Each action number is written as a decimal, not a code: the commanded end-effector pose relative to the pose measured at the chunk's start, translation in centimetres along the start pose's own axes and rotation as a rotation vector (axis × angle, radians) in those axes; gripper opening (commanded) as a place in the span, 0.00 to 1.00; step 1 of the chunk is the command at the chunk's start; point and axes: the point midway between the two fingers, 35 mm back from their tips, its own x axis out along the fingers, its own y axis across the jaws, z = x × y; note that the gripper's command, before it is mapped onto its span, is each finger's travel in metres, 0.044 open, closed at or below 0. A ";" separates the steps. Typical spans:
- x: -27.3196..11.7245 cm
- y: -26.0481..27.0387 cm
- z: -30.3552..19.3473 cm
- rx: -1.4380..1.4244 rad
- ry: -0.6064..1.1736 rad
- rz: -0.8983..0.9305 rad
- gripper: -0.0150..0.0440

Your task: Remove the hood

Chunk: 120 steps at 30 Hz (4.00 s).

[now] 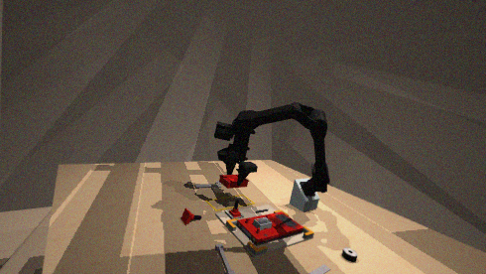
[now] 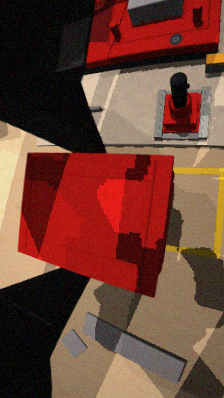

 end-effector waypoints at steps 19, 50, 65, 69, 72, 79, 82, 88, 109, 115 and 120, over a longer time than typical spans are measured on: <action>2.1 0.1 -0.1 0.007 0.001 0.005 0.25; 4.7 0.2 -0.3 0.007 0.000 0.007 0.25; 5.7 0.3 -0.4 0.006 0.001 0.008 0.25; 5.7 0.3 -0.4 0.006 0.001 0.008 0.25; 5.8 0.3 -0.4 0.006 0.001 0.008 0.25; 6.2 0.3 -0.4 0.006 0.000 0.008 0.25; 6.3 0.3 -0.4 0.006 0.000 0.008 0.25; 6.6 0.3 -0.4 0.006 0.000 0.008 0.25; 7.6 0.3 -0.4 0.006 0.000 0.009 0.25; 7.5 0.3 -0.3 0.001 0.001 0.005 0.43; 7.5 0.3 -0.3 0.001 0.001 0.005 0.65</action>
